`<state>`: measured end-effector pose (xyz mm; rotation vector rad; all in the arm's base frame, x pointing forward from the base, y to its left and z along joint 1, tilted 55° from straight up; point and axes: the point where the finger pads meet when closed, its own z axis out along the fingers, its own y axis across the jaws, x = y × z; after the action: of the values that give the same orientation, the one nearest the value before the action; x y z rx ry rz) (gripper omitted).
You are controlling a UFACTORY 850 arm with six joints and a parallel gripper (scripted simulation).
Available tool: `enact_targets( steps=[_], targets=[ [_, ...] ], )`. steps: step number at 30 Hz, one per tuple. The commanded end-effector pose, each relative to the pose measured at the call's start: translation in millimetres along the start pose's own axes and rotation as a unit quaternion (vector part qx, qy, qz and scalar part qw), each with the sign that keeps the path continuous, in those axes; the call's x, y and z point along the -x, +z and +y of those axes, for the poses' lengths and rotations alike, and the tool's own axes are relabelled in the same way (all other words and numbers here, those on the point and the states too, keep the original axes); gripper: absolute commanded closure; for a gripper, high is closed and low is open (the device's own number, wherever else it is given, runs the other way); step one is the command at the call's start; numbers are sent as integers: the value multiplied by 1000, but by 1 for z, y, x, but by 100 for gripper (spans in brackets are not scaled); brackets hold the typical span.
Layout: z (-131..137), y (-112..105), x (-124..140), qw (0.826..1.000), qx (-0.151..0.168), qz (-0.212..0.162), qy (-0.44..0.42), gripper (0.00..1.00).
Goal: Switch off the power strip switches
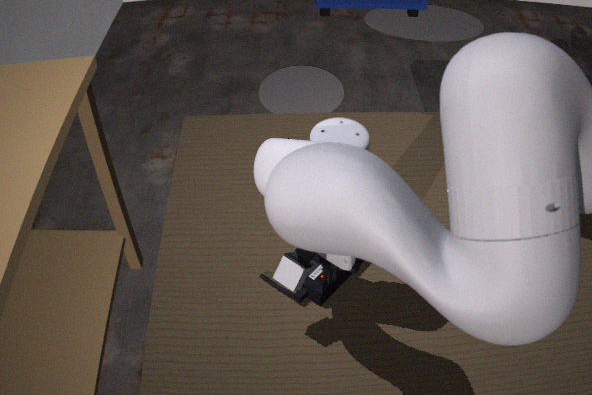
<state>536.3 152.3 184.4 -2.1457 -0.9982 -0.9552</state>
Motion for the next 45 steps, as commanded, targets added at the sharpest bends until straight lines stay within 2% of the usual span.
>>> enact_targets(
  steps=[1,35,45],
  targets=[
    [0,0,0,1000,0,0,0,100],
    [0,5,0,1000,0,0,0,100],
    [0,-15,0,1000,0,0,0,100]
  ],
)
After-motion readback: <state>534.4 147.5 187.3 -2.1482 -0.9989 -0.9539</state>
